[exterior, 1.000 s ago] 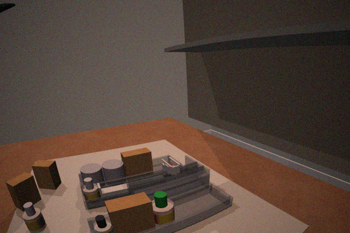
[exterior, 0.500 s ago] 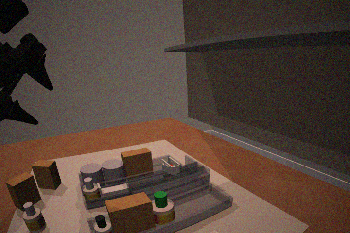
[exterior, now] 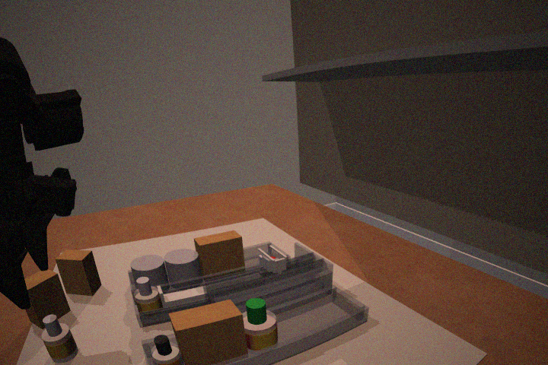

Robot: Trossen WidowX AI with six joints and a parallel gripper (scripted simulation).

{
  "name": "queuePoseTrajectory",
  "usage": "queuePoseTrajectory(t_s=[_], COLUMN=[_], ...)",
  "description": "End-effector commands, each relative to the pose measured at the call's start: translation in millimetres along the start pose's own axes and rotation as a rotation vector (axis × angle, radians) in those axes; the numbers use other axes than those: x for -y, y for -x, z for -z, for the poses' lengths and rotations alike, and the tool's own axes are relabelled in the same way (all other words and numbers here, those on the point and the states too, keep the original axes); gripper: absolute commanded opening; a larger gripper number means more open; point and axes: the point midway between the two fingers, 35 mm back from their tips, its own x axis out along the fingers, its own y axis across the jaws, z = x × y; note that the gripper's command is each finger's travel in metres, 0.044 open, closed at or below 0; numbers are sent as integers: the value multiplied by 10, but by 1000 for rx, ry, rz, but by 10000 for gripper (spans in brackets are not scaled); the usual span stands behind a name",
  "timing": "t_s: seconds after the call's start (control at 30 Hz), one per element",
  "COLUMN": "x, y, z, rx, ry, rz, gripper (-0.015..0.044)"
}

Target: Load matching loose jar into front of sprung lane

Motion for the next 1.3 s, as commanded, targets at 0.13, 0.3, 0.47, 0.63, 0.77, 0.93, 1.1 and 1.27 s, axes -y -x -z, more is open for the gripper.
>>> queuePoseTrajectory(t_s=[0.13, 0.3, 0.47, 0.63, 0.77, 0.93, 1.1, 1.27], x=[13, 16, 19, 21, 20, 21, 24, 29], y=[-296, -375, -478, -528, -583, -665, -746, -815], z=[-30, -31, -15, -13, -15, -16, -13, -8], rx=[-13, -13, -13, -13, -13, -13, -13, -13], ry=[21, 21, 21, 20, 21, 21, 21, 20], rz=[12, 13, 13, 14, 13, 13, 14, 15], gripper=[440, 440, 440, 440, 440, 440, 440, 440])
